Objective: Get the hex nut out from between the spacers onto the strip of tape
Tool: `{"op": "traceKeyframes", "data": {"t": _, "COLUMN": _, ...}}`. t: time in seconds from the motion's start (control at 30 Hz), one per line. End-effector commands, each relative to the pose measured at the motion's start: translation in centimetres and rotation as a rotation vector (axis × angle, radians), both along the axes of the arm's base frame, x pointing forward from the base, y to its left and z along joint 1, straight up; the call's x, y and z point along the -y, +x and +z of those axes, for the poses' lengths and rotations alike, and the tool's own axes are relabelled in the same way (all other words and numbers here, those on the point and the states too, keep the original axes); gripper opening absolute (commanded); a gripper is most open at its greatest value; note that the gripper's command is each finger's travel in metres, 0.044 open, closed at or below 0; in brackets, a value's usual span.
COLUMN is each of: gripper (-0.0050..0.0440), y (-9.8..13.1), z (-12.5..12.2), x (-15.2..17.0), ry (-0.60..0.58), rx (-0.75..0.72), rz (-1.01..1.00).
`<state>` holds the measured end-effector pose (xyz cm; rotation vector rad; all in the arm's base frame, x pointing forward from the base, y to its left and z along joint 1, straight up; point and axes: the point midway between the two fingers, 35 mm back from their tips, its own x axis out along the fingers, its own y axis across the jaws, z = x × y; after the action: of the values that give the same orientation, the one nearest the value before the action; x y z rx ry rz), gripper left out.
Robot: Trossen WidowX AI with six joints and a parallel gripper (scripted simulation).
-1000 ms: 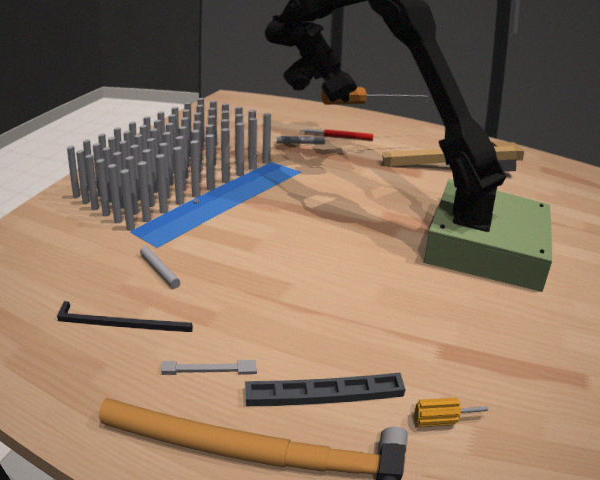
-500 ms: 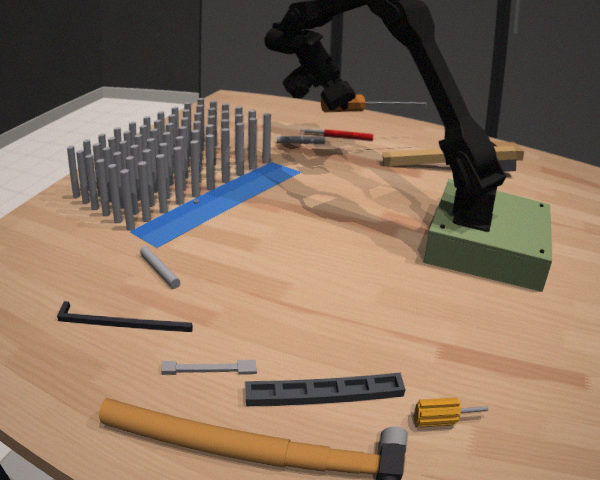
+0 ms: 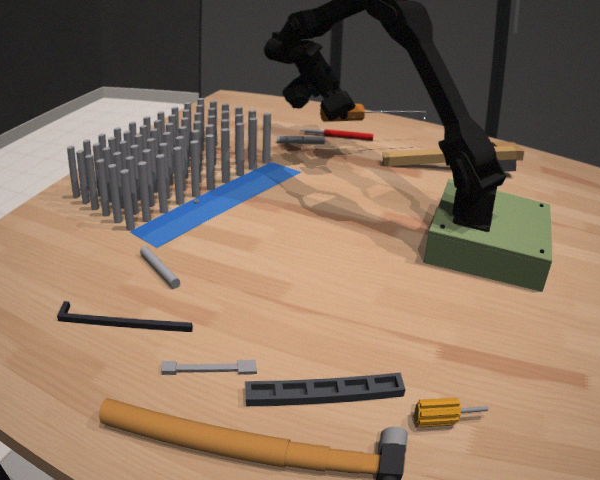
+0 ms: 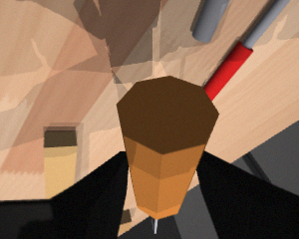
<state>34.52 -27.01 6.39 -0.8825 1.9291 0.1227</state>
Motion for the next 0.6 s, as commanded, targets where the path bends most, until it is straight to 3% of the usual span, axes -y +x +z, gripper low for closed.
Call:
{"op": "traceKeyframes", "data": {"t": 0.0, "gripper": -0.0050, "y": 0.0, "z": -0.1, "x": 0.1, "ry": -0.020, "rx": 0.013, "rz": -0.007}}
{"op": "traceKeyframes", "data": {"t": 0.57, "gripper": -0.0050, "y": -0.1, "z": -2.6, "x": 0.0, "ry": -0.019, "rx": 0.010, "rz": -0.007}}
